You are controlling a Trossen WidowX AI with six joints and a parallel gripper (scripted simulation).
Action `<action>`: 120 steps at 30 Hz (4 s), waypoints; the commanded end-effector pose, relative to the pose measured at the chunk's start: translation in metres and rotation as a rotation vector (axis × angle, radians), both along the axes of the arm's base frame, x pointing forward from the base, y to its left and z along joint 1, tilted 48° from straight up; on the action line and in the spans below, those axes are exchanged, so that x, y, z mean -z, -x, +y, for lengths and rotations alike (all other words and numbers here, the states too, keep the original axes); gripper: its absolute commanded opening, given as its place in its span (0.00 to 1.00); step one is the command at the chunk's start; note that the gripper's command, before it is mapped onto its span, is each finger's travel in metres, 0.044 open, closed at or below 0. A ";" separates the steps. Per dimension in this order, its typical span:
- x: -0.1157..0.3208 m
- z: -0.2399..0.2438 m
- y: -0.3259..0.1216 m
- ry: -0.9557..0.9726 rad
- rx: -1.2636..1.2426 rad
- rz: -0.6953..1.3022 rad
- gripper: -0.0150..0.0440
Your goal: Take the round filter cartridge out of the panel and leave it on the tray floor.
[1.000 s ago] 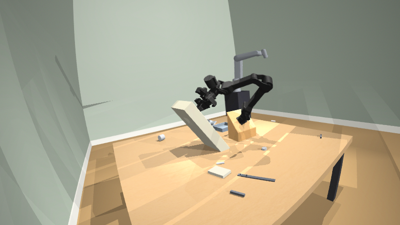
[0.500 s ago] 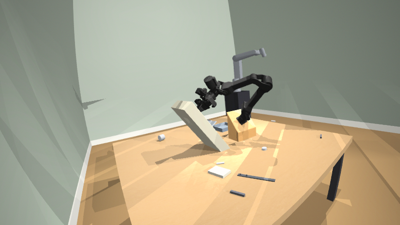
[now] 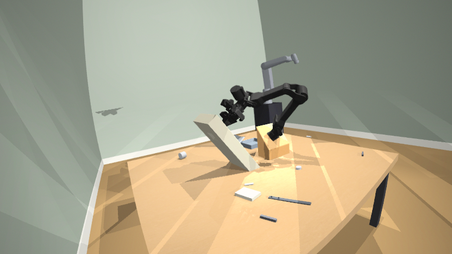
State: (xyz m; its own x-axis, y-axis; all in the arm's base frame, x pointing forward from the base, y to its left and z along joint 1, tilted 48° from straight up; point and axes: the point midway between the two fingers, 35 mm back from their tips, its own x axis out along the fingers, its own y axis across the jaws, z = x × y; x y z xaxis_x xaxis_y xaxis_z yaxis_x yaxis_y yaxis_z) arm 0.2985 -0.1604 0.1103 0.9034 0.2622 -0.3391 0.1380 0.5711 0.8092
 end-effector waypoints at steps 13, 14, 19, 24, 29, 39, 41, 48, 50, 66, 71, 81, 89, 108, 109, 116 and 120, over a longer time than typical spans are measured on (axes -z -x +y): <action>0.000 0.000 -0.003 0.000 0.005 0.002 0.44; 0.000 0.000 -0.003 0.000 0.005 0.002 0.44; 0.001 0.000 -0.003 0.000 0.005 0.002 0.44; 0.001 0.000 -0.003 0.000 0.005 0.002 0.44; 0.001 0.000 -0.003 0.000 0.005 0.002 0.44; 0.002 0.001 -0.005 0.000 0.005 0.002 0.44; 0.002 0.001 -0.006 0.000 0.005 0.002 0.44; 0.005 0.003 -0.011 0.000 0.005 0.001 0.44; 0.005 0.003 -0.012 0.000 0.005 0.001 0.44; 0.005 0.003 -0.013 -0.003 0.001 -0.005 0.43; 0.005 0.003 -0.013 -0.003 0.001 -0.005 0.38; 0.005 0.004 -0.015 0.056 -0.019 -0.019 0.25; 0.006 0.004 -0.016 0.302 -0.109 -0.086 0.25; 0.007 0.004 -0.017 0.899 -0.333 -0.258 0.25; 0.007 0.004 -0.017 0.931 -0.345 -0.267 0.25; 0.007 0.004 -0.017 1.152 -0.429 -0.330 0.25; 0.007 0.004 -0.017 1.278 -0.476 -0.367 0.25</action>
